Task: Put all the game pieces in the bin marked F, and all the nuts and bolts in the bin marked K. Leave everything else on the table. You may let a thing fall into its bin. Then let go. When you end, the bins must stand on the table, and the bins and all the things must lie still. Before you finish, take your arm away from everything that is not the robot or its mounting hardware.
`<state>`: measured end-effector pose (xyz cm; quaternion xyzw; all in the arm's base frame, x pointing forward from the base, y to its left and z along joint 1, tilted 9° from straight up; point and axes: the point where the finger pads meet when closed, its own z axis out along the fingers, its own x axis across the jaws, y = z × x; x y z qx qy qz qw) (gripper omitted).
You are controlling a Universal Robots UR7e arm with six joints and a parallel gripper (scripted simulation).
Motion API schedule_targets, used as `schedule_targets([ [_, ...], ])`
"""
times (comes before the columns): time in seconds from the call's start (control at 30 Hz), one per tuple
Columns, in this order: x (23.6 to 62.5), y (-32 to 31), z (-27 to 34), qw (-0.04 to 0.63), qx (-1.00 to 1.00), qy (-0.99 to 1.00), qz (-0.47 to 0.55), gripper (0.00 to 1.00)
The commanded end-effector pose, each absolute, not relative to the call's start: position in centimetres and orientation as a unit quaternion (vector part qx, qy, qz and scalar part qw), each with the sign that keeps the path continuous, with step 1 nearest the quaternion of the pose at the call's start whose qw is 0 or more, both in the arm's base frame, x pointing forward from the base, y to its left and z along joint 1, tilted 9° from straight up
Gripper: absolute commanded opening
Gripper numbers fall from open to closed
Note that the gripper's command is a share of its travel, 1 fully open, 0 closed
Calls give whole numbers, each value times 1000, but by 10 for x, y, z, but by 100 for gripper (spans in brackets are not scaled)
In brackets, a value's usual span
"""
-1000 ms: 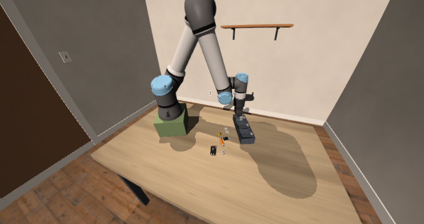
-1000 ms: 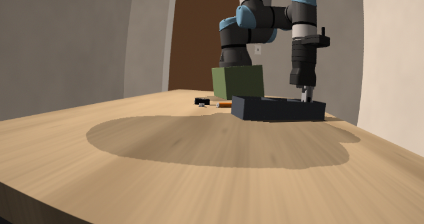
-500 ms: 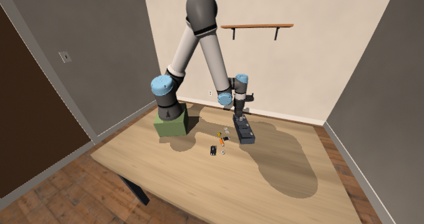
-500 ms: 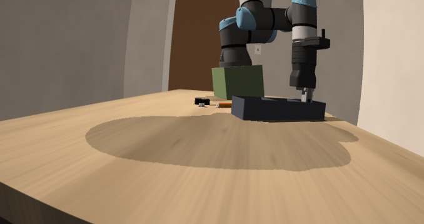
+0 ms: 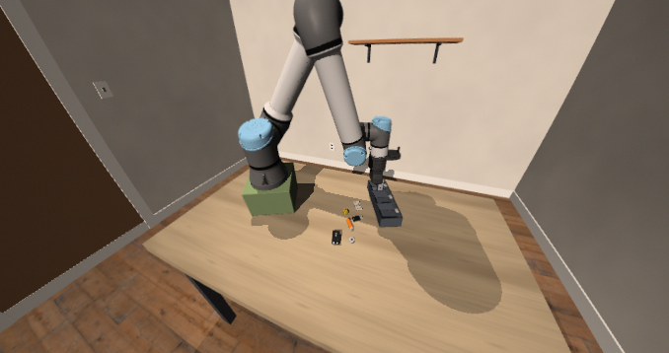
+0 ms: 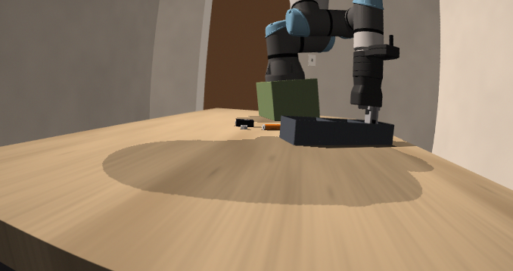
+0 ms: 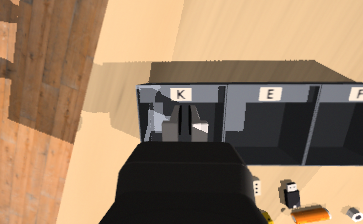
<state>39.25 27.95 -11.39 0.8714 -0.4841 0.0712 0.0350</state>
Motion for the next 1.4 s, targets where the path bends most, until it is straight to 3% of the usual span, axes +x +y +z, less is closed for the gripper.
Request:
schedule_targets([
  [0.0, 393, 280, -113, 34, 871, -484, 72, 31],
  [1.37, 390, 284, -84, 34, 871, -484, 72, 31],
])
